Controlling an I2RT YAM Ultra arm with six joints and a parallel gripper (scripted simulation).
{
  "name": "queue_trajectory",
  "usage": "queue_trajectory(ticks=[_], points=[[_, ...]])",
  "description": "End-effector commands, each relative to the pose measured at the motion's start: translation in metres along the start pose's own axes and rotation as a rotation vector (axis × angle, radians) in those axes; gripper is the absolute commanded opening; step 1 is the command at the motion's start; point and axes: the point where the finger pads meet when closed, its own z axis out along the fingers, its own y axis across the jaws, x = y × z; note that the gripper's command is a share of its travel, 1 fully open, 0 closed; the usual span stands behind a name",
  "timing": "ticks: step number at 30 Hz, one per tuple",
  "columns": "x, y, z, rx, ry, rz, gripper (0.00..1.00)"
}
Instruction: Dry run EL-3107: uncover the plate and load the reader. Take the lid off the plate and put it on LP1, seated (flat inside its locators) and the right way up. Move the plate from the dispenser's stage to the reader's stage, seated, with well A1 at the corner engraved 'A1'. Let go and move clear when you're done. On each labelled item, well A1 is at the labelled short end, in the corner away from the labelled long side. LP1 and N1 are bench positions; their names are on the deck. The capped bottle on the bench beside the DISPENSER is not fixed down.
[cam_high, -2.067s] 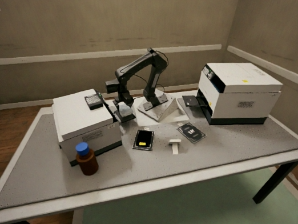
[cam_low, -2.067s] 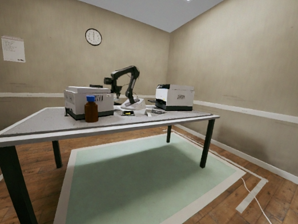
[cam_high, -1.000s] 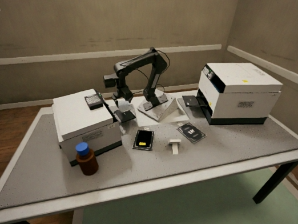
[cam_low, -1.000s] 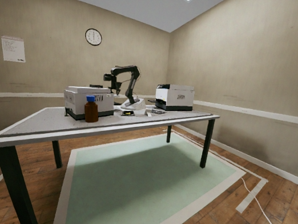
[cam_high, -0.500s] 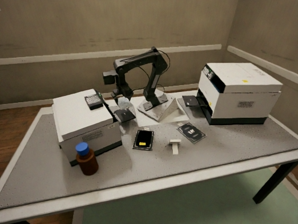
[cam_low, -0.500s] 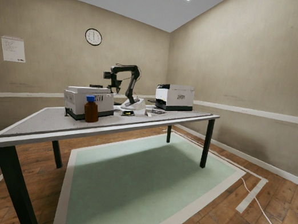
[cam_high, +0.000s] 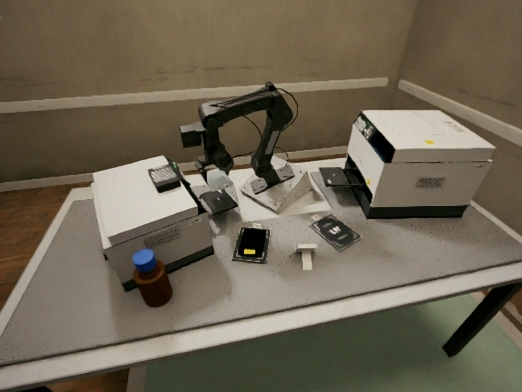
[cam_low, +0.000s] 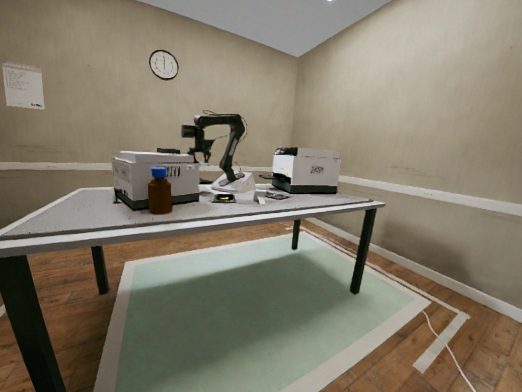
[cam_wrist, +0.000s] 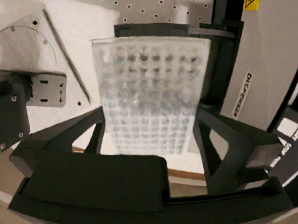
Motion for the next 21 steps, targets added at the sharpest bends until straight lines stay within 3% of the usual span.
queue_trajectory(ticks=[1, 4, 6, 8, 11, 16, 18, 21], points=[[-0.01, -0.007, -0.003, -0.008, -0.043, 0.006, 0.86], [-0.014, -0.016, -0.003, 0.014, -0.027, 0.001, 0.86], [-0.023, -0.013, -0.003, -0.006, -0.069, 0.002, 0.86], [-0.026, -0.019, -0.006, 0.029, -0.053, -0.006, 0.86], [-0.036, -0.019, -0.002, -0.005, -0.094, -0.003, 0.86], [-0.041, -0.024, -0.004, 0.014, -0.081, -0.006, 0.86], [-0.049, -0.021, -0.003, -0.018, -0.12, -0.004, 0.86], [-0.054, -0.027, -0.003, 0.0, -0.107, -0.007, 0.86]])
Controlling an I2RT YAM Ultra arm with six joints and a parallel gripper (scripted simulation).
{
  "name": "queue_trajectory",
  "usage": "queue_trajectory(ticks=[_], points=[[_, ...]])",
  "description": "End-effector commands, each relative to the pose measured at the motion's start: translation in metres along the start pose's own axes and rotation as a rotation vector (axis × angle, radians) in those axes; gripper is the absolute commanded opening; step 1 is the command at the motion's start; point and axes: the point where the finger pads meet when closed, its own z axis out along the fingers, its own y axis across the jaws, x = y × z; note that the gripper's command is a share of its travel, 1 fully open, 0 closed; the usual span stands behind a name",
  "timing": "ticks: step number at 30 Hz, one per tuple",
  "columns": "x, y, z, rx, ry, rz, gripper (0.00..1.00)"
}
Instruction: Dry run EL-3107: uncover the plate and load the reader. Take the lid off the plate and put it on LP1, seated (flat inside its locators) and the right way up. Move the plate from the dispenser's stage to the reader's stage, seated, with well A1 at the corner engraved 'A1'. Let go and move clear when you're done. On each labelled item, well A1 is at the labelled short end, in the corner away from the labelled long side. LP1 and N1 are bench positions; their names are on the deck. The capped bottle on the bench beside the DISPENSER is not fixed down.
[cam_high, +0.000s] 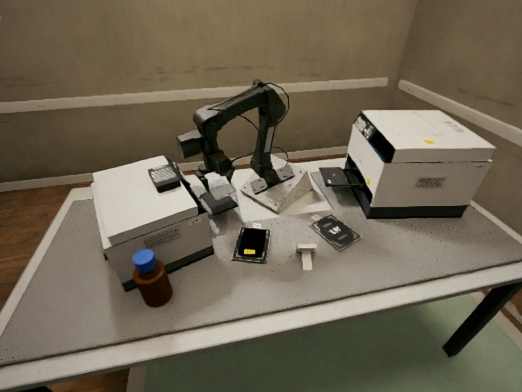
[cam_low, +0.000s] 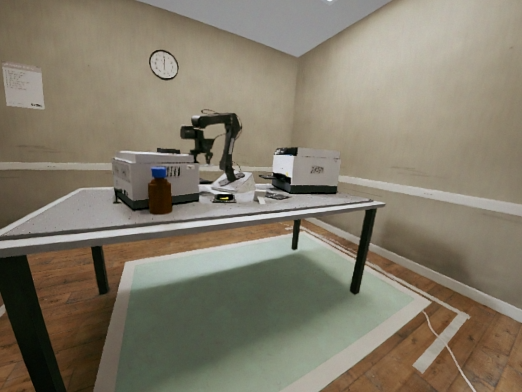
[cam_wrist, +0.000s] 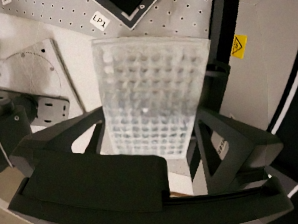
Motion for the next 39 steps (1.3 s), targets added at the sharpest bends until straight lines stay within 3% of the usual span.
queue_trajectory(ticks=[1, 3, 5, 7, 9, 12, 14, 17, 19, 22, 26, 27, 31, 39], points=[[-0.011, -0.01, -0.008, 0.019, -0.01, 0.027, 0.86], [-0.016, -0.009, -0.007, -0.001, -0.021, 0.034, 0.86], [-0.023, -0.015, -0.008, 0.032, -0.025, 0.027, 0.86], [-0.027, -0.009, -0.005, -0.017, -0.038, 0.04, 0.86], [-0.027, -0.009, -0.005, -0.017, -0.038, 0.04, 0.86], [-0.036, -0.016, -0.007, 0.02, -0.046, 0.035, 0.86], [-0.042, -0.01, -0.002, -0.035, -0.063, 0.048, 0.86], [-0.049, -0.016, -0.001, -0.014, -0.062, 0.045, 0.86], [-0.053, -0.009, 0.001, -0.058, -0.058, 0.062, 0.86], [-0.06, -0.007, 0.004, -0.081, -0.057, 0.086, 0.86], [-0.066, -0.009, 0.007, -0.073, -0.059, 0.105, 0.86], [-0.069, -0.009, -0.001, -0.034, -0.075, 0.111, 0.86], [-0.078, -0.007, 0.013, -0.08, -0.054, 0.16, 0.86], [-0.092, 0.007, 0.027, -0.118, -0.027, 0.25, 0.86]])
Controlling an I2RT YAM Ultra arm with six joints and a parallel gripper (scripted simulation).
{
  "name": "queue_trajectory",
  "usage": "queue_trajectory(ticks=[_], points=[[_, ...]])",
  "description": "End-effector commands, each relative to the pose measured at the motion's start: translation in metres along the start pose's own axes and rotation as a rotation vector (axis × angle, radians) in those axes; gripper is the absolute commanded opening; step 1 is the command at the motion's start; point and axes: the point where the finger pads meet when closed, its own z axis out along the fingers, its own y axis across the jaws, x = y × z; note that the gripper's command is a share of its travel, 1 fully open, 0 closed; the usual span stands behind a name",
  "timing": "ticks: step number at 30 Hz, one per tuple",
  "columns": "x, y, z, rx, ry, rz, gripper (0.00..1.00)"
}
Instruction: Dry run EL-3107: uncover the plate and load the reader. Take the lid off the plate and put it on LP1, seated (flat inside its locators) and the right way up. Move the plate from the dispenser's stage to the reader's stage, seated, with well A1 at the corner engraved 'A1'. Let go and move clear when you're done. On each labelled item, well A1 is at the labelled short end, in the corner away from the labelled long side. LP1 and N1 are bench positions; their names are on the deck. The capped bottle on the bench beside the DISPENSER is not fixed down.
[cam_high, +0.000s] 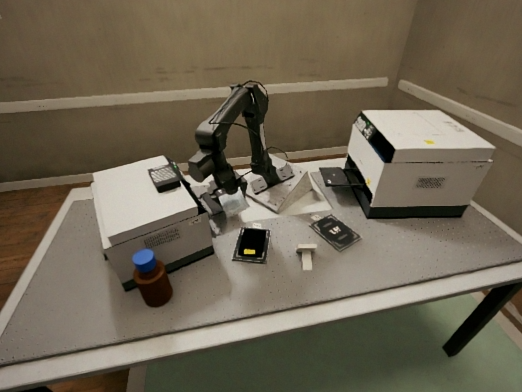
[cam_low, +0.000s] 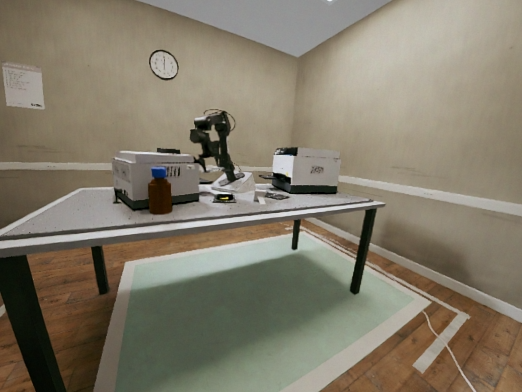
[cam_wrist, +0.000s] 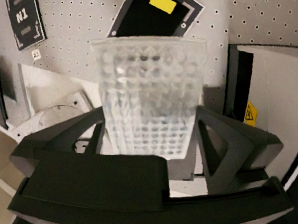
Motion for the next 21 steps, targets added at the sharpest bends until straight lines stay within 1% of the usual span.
queue_trajectory(ticks=[1, 2, 4, 6, 19, 21], points=[[-0.007, -0.004, -0.003, 0.033, -0.001, 0.091, 0.86], [-0.008, -0.002, 0.0, 0.021, 0.009, 0.103, 0.86], [-0.008, -0.002, 0.0, 0.021, 0.009, 0.103, 0.86], [-0.015, -0.004, 0.001, 0.026, 0.005, 0.125, 0.86], [-0.043, 0.007, 0.02, 0.003, 0.034, 0.272, 0.86], [-0.043, 0.007, 0.02, 0.003, 0.034, 0.272, 0.86]])
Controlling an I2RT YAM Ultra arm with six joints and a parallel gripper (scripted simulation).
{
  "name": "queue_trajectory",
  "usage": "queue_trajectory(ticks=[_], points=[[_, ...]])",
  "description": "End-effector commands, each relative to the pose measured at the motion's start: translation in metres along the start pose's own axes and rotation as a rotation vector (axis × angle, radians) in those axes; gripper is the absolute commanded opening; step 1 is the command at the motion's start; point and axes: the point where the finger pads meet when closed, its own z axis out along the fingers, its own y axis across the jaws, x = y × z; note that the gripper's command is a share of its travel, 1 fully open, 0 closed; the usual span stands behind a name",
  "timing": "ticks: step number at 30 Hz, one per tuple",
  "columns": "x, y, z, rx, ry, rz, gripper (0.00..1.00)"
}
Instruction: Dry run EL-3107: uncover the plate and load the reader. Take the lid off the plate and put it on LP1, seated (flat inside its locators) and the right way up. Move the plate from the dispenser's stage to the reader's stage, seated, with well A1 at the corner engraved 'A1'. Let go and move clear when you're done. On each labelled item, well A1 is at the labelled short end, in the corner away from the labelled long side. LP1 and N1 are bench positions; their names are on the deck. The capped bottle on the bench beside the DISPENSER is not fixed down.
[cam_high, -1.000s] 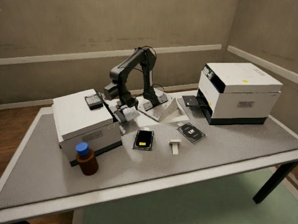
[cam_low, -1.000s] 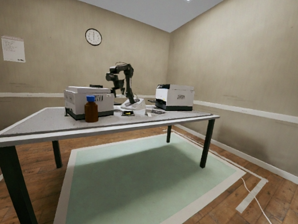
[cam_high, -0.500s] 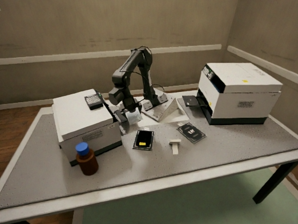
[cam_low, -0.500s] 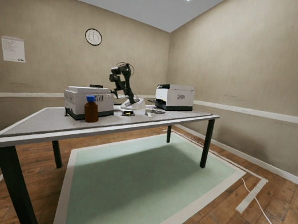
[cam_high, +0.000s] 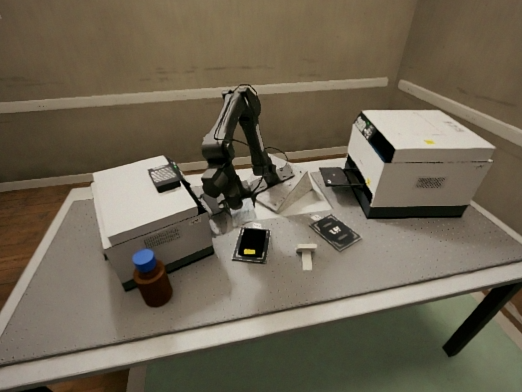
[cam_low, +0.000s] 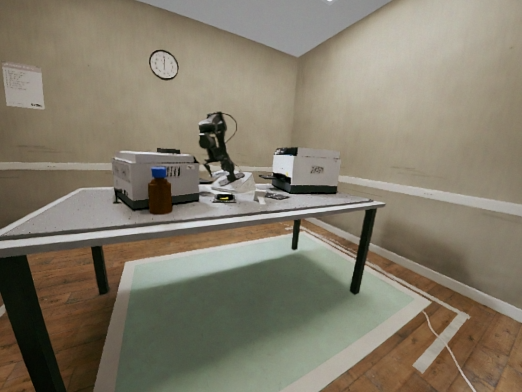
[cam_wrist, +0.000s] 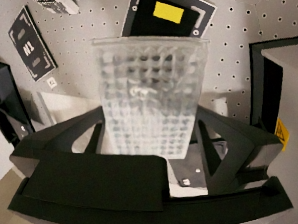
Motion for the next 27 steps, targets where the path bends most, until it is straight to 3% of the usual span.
queue_trajectory(ticks=[1, 15, 18, 27], points=[[-0.015, -0.005, -0.011, 0.042, -0.04, 0.066, 0.86], [-0.043, 0.015, 0.01, 0.029, 0.001, 0.221, 0.86], [-0.041, 0.018, 0.011, 0.026, 0.02, 0.232, 0.86], [-0.061, 0.032, 0.022, 0.033, 0.012, 0.286, 0.86]])
